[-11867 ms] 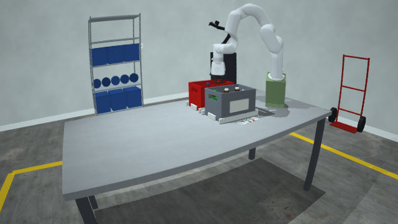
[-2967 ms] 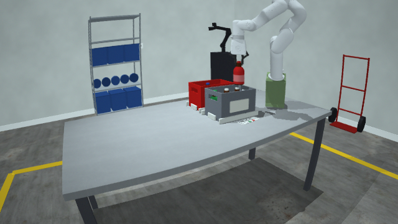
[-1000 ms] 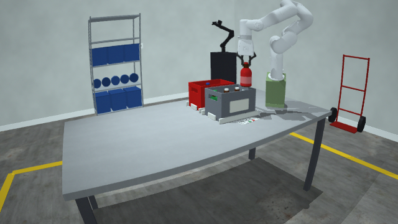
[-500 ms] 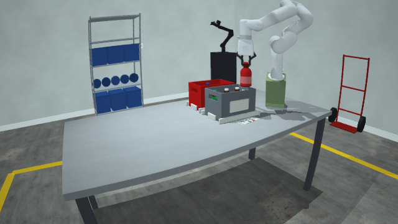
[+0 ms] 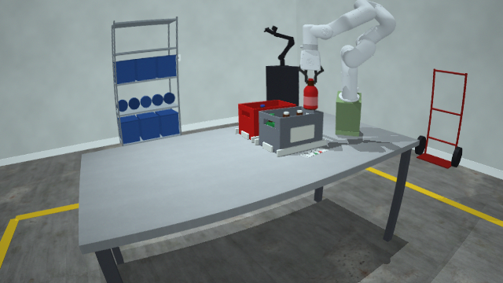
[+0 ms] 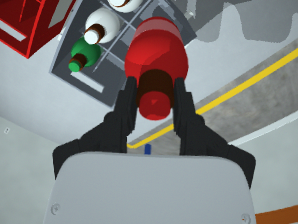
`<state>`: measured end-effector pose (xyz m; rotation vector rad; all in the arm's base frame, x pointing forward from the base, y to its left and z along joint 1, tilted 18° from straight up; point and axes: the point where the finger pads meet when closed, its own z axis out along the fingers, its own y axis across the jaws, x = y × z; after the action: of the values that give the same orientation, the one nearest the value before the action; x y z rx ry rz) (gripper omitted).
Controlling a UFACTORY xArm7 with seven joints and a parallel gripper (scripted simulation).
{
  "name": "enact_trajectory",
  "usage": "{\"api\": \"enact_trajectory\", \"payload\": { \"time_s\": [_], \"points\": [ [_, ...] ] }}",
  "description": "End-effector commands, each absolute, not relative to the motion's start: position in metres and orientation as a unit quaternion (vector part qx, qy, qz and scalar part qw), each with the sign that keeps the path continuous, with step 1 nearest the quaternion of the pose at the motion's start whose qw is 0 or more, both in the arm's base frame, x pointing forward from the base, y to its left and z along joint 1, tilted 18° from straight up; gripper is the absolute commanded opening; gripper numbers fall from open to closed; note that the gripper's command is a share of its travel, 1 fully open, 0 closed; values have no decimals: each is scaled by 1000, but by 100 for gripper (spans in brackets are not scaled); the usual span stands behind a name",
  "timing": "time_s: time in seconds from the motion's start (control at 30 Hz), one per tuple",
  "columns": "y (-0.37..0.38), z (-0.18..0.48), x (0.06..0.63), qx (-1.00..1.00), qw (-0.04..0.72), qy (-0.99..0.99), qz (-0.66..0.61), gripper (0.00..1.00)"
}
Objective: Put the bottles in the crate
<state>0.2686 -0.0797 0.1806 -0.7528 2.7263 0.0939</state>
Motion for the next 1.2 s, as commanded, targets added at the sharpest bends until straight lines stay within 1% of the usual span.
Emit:
{"api": "enact_trajectory", "payload": {
  "time_s": [0.0, 1.17],
  "points": [
    [-80, 182, 269, -263, 157, 952, 32, 0],
    [-76, 153, 278, -263, 157, 952, 32, 0]
  ]
}}
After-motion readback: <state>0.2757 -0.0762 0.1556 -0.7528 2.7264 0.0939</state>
